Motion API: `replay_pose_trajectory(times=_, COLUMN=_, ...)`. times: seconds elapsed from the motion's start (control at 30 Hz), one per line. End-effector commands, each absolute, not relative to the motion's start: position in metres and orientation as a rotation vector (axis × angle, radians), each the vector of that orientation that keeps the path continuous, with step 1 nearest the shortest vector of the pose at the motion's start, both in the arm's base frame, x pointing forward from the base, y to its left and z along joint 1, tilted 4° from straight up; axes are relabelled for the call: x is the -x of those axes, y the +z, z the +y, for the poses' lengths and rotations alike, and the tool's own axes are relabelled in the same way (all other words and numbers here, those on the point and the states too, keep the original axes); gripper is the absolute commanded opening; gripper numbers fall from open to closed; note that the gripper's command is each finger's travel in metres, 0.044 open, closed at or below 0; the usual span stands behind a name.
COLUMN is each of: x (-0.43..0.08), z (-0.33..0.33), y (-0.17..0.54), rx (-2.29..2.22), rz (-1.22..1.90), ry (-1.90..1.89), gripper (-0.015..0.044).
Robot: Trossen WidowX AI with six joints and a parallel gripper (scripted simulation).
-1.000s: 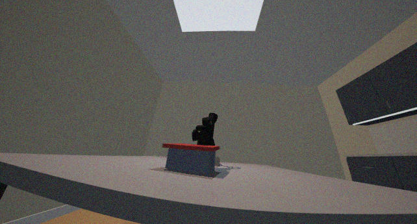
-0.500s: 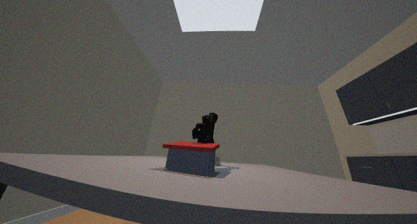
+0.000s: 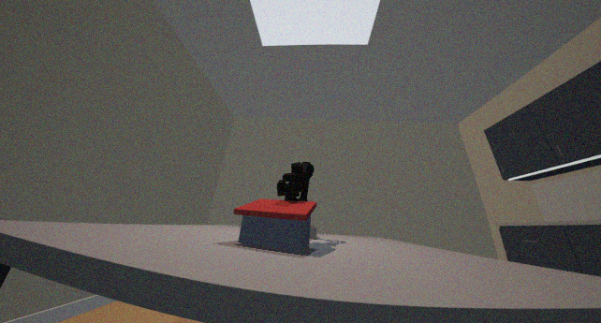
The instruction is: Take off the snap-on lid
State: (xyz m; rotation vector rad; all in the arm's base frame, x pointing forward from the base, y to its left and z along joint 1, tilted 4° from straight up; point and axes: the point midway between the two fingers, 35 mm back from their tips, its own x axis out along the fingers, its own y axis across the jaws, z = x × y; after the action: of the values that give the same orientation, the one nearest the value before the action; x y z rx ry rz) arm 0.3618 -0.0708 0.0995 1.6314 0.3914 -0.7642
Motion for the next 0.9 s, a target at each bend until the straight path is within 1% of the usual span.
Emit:
replay_pose_trajectory(times=0.0, x=-0.365, z=-0.072, y=0.109, rx=-1.631, rz=0.385, ry=-0.752, gripper=0.0000)
replay_pose_trajectory(times=0.87, x=-0.385, z=-0.079, y=0.143, rx=-1.630, rz=0.383, ry=-0.751, gripper=0.0000)
